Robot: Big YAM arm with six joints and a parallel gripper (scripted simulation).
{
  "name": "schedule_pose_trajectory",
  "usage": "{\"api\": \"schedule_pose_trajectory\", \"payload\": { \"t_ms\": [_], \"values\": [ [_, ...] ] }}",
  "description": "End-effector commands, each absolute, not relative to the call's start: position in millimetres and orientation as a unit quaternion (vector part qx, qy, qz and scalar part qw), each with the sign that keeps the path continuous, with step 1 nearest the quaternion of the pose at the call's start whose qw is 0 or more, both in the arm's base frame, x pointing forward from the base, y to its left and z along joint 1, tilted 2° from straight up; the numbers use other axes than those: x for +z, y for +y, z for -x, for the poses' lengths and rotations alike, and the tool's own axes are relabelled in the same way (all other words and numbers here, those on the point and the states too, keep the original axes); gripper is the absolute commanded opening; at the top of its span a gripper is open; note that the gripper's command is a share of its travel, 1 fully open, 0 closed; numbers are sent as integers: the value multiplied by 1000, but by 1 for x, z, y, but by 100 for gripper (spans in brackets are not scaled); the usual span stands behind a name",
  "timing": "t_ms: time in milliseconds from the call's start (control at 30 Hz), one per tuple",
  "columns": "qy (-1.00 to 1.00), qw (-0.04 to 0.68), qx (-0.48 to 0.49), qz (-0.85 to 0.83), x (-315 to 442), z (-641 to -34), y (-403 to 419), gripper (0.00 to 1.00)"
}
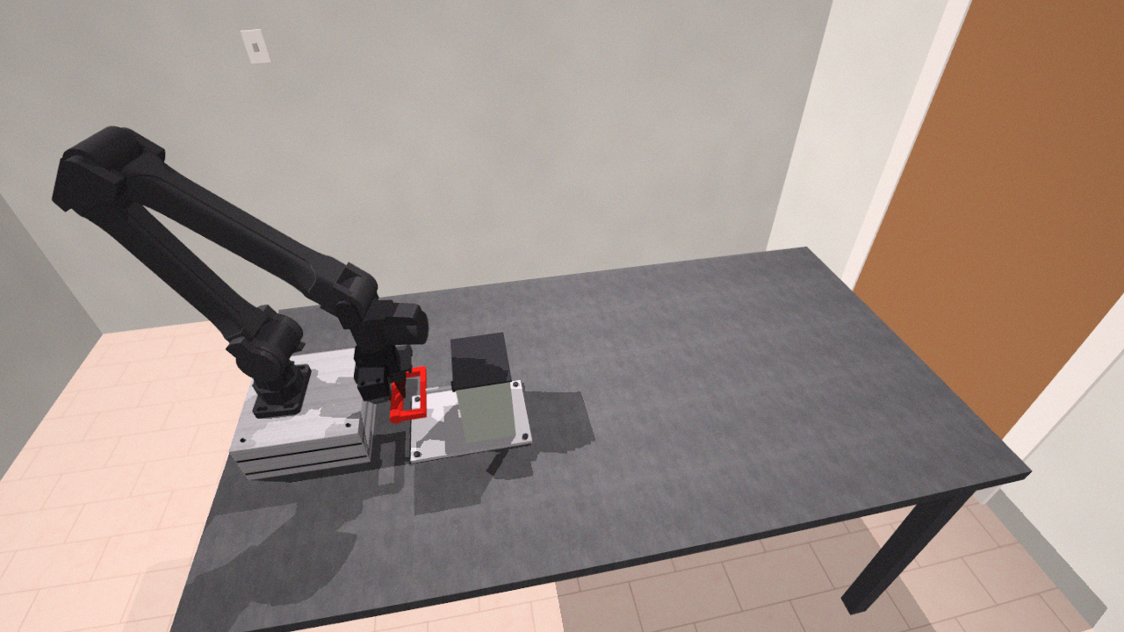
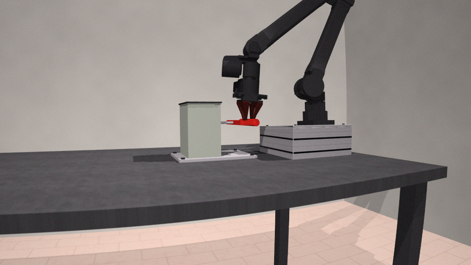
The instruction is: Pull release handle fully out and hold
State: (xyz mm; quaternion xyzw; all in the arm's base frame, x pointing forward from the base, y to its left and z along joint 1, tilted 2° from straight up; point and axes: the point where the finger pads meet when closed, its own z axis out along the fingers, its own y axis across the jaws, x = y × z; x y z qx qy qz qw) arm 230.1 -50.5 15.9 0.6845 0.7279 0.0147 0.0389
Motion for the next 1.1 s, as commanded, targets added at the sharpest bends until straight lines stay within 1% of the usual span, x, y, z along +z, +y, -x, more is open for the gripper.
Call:
{"api": "schedule_pose_trajectory", "payload": {
  "t_ms": [0, 1067],
  "values": [
    [724, -21, -44, -688, 12, -168, -53, 0],
    [724, -21, -44, -688, 12, -168, -53, 0]
  ]
}}
